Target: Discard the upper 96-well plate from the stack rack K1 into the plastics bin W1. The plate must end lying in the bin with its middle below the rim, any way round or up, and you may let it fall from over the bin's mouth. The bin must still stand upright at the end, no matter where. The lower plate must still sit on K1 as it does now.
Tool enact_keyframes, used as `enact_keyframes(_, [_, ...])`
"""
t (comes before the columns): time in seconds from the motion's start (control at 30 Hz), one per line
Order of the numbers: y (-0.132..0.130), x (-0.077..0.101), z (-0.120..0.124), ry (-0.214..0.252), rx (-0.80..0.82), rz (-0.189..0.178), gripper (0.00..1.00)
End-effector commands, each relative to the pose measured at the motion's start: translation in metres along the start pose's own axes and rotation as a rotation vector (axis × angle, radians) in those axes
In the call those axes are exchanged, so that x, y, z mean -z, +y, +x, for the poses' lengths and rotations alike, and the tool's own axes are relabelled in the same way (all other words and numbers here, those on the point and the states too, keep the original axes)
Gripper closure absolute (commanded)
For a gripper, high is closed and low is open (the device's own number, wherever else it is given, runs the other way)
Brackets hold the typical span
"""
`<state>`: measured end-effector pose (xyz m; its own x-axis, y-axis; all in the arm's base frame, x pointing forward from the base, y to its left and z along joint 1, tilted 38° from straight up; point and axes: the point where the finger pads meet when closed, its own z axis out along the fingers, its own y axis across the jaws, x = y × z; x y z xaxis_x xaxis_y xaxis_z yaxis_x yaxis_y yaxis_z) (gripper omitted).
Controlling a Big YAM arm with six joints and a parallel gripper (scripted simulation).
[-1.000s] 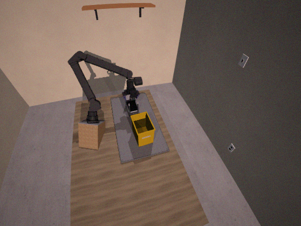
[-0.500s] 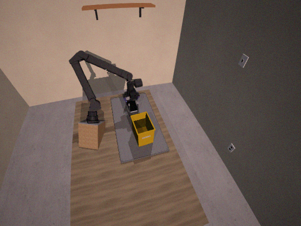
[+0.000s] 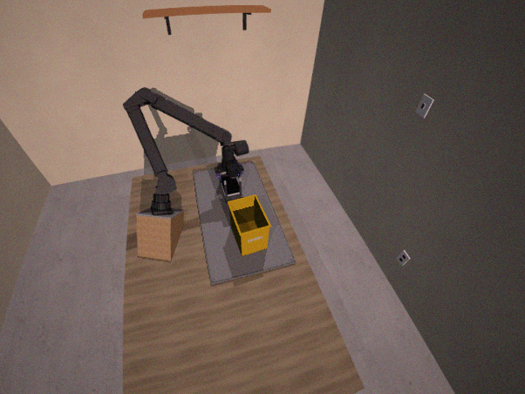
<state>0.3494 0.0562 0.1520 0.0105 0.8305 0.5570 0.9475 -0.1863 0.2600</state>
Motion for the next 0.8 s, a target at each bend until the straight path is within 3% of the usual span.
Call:
enact_keyframes(0.0, [0.002, -0.008, 0.001, -0.003, -0.009, 0.001, 0.0])
enact_keyframes(0.23, [0.002, -0.019, 0.001, -0.003, -0.008, 0.001, 0.0])
enact_keyframes(0.4, [0.007, -0.018, -0.003, -0.006, -0.018, -0.019, 0.0])
enact_keyframes(0.47, [0.001, -0.028, 0.001, -0.003, -0.009, 0.002, 0.0])
enact_keyframes(0.67, [0.001, -0.038, 0.001, -0.003, -0.009, 0.002, 0.0])
enact_keyframes(0.77, [0.01, -0.038, 0.002, -0.002, -0.008, -0.016, 0.0])
